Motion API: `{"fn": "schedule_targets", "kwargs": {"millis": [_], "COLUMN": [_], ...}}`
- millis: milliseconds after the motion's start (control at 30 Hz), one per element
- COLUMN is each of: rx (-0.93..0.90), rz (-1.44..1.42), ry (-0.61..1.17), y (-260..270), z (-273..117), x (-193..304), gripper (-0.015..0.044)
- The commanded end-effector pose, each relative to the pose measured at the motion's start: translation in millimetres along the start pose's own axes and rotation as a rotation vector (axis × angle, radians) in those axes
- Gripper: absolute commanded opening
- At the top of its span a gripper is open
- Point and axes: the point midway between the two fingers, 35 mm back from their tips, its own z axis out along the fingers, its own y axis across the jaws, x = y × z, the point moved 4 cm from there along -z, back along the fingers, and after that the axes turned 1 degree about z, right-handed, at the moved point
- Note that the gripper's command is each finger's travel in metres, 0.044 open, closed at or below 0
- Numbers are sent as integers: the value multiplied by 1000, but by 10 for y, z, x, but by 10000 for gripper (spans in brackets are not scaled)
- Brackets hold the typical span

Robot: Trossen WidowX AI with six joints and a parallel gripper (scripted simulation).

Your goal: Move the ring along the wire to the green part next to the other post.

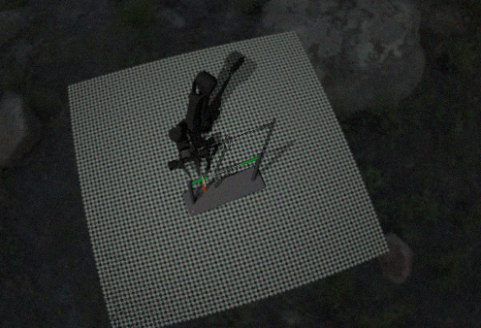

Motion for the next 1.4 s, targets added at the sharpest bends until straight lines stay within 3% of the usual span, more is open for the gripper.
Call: {"fn": "schedule_targets", "kwargs": {"millis": [0, 267, 600, 1367], "rx": [-20, -17, -23, -24], "rz": [-48, -51, -72, -72], "ry": [3, -7, -148, -153], "y": [108, 100, 153, 134], "z": [-76, -25, 369, 602], "x": [119, 91, -339, -402], "gripper": [160, 160, 160, 160]}}
